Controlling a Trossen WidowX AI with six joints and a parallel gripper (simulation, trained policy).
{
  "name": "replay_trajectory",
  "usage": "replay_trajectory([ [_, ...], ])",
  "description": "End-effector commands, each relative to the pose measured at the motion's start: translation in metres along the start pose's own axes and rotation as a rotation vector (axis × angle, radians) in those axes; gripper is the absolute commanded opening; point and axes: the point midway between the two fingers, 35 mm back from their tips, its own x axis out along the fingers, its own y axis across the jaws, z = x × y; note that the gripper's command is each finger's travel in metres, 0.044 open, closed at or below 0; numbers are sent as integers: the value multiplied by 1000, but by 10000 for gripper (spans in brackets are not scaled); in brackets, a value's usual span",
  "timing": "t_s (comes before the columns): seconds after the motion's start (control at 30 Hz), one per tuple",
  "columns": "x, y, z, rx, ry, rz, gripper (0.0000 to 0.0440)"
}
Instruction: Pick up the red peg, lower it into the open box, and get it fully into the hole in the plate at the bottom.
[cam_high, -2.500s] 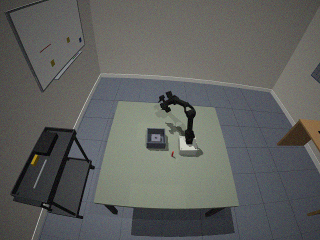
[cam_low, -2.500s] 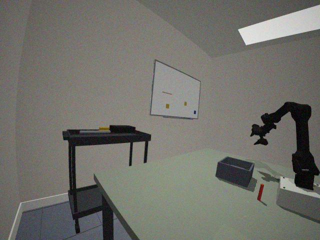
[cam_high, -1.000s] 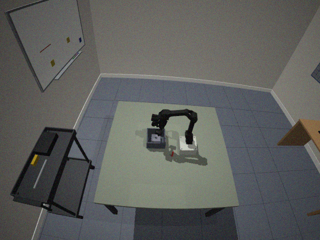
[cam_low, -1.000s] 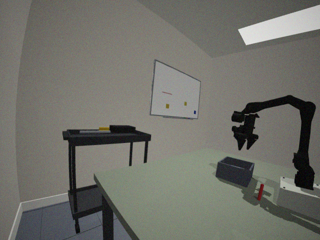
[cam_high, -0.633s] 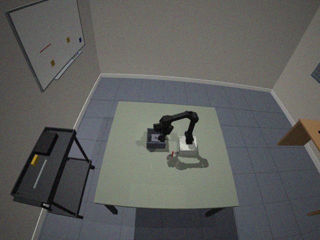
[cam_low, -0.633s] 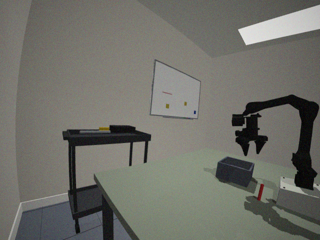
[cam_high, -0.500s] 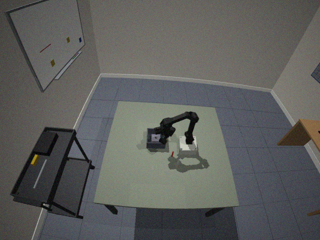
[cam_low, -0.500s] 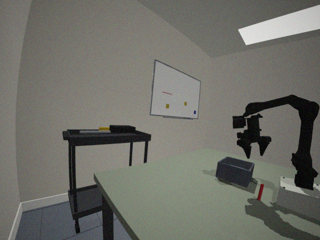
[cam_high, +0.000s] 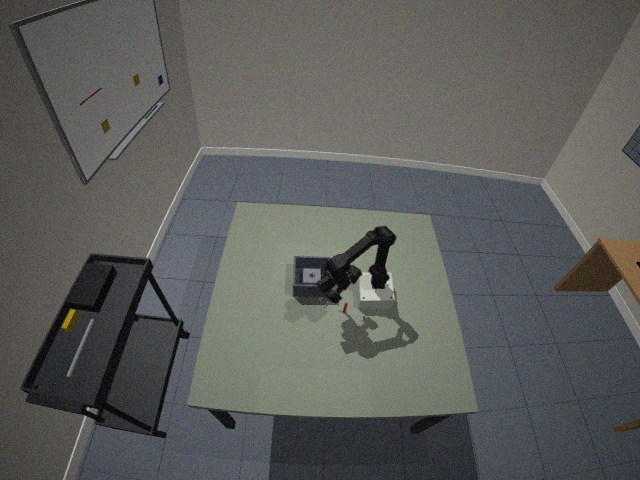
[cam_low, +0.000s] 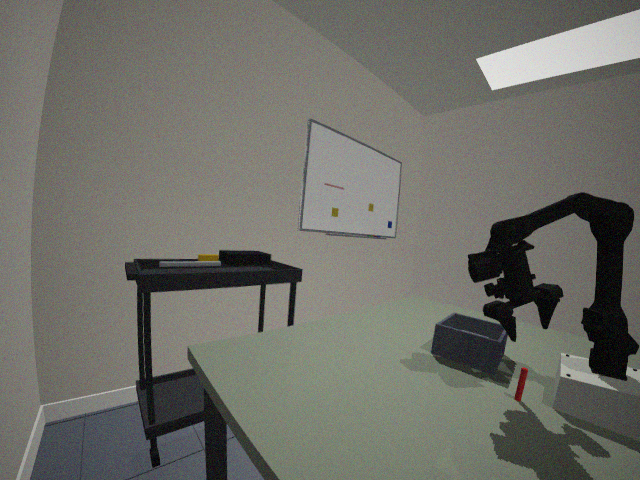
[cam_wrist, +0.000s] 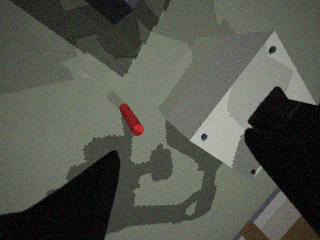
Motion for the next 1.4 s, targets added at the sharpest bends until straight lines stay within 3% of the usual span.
replay_trajectory([
  [0.0,10,5,-7,12,-8,-16,440],
  [0.87,110,51,-7,-5,-100,61,426],
  [1.37,144,42,-9,-9,-75,-20,48],
])
